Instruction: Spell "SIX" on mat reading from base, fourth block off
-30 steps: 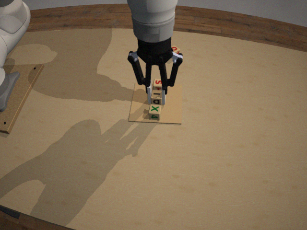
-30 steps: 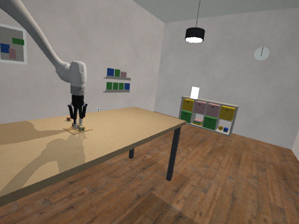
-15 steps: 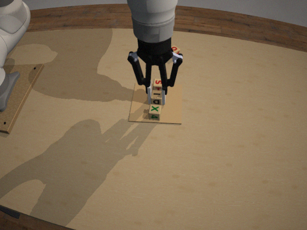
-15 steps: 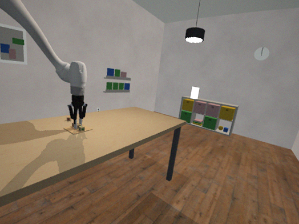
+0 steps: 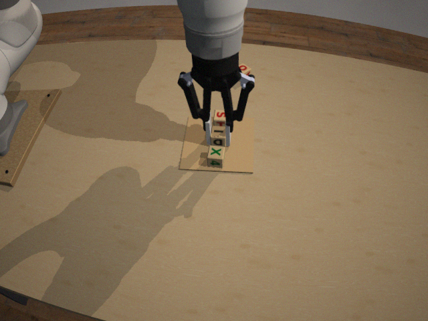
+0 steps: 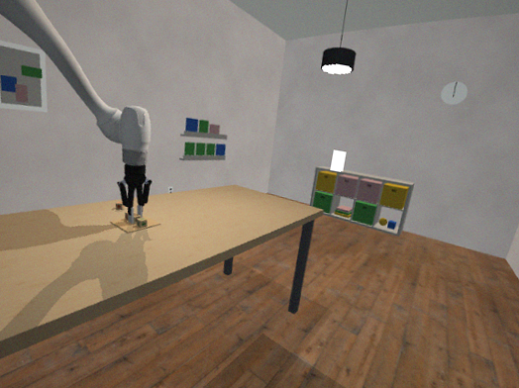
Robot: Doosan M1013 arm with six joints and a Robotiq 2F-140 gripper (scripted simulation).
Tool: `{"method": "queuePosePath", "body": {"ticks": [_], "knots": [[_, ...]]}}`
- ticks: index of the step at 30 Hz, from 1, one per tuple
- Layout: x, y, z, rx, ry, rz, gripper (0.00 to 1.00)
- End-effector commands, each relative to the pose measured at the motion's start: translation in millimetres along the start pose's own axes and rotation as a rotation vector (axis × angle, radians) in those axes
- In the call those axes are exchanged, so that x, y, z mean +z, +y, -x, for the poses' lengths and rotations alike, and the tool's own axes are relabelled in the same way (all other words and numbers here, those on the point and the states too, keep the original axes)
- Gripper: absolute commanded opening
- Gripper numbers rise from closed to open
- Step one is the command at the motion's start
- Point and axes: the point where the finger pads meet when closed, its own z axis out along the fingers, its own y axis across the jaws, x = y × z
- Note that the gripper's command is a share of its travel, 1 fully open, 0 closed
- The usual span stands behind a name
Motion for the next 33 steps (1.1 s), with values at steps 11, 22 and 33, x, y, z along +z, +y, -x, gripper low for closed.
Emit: {"method": "queuePosePath", "body": {"ticks": [11,22,33], "knots": [[1.5,-0.8,2.4,0.002,-0.005,-0.001,0.16],[1.5,-0.8,2.4,0.002,-0.005,-0.001,0.23],[1.5,-0.8,2.4,0.002,-0.005,-0.001,0.28]]}}
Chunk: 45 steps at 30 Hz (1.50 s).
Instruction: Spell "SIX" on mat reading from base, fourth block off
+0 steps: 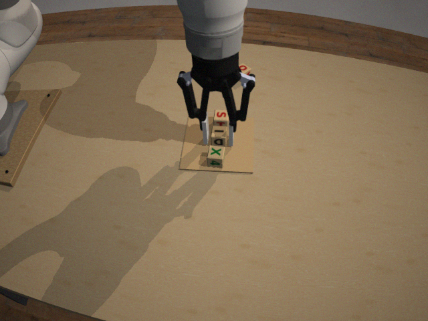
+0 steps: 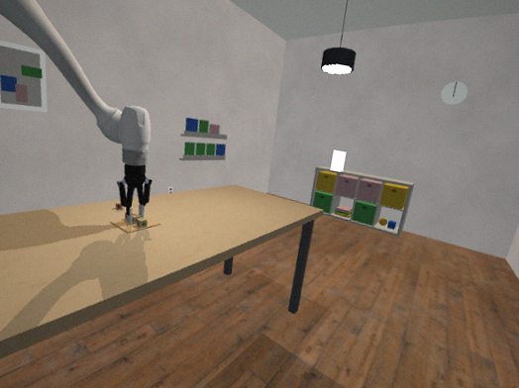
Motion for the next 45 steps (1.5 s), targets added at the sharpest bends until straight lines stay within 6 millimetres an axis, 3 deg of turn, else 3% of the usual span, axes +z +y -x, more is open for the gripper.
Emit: {"method": "queuePosePath", "body": {"ticks": [1,8,16,28,37,38,45], "knots": [[1.5,-0.7,2.4,0.002,-0.005,-0.001,0.28],[-1.4,-0.7,2.4,0.002,-0.005,-0.001,0.28],[-20.2,-0.7,2.3,0.002,-0.005,-0.001,0.28],[-79.9,-0.7,2.1,0.002,-0.005,-0.001,0.28],[-88.5,-0.6,2.0,0.002,-0.005,-0.001,0.28],[-88.5,-0.6,2.0,0.002,-0.005,-0.001,1.00],[-88.5,-0.6,2.0,0.002,-0.005,-0.001,1.00]]}}
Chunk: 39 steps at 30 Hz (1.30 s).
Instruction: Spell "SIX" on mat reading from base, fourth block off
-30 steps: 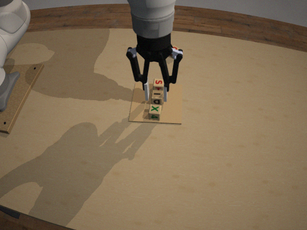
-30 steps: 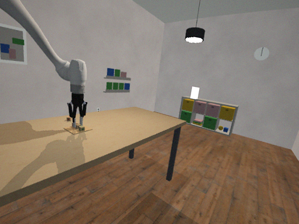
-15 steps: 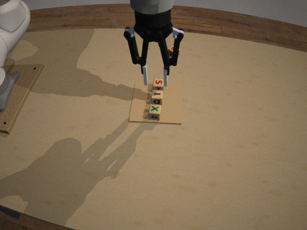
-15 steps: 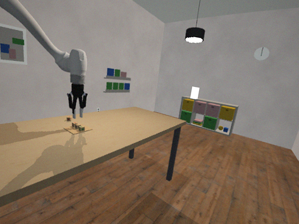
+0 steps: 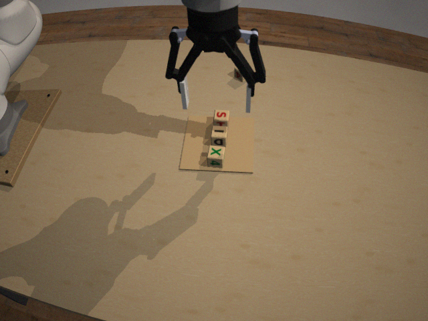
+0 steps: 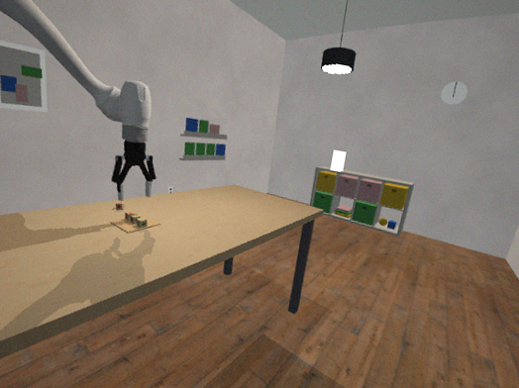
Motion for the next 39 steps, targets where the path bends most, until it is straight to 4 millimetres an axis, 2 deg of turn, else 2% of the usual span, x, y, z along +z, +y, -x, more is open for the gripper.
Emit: {"method": "queuePosePath", "body": {"ticks": [1,14,22,35,39], "knots": [[-2.0,0.3,3.2,0.003,-0.007,0.000,1.00],[-2.2,0.3,3.2,0.003,-0.007,0.000,1.00],[-10.6,0.3,3.1,0.003,-0.007,0.000,1.00],[-61.0,0.3,2.8,0.003,-0.007,0.000,1.00],[-66.4,0.3,2.7,0.003,-0.007,0.000,1.00]]}}
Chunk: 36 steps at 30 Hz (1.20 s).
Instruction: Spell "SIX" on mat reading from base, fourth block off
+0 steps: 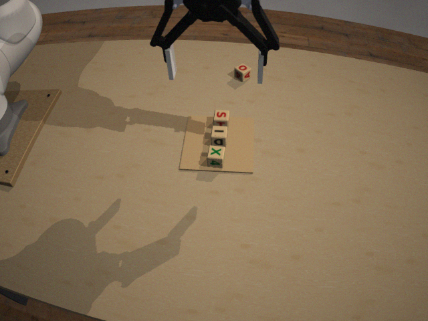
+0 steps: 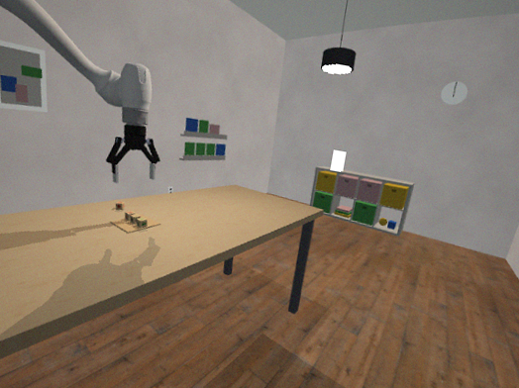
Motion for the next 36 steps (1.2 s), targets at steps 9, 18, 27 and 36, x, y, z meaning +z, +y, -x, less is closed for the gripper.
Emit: {"method": "queuePosePath", "body": {"ticks": [9,18,27,36], "knots": [[-12.7,-0.2,3.3,0.004,-0.007,-0.001,1.00],[-12.7,-0.2,3.3,0.004,-0.007,-0.001,1.00],[-12.7,-0.2,3.3,0.004,-0.007,-0.001,1.00],[-12.7,-0.2,3.3,0.004,-0.007,-0.001,1.00]]}}
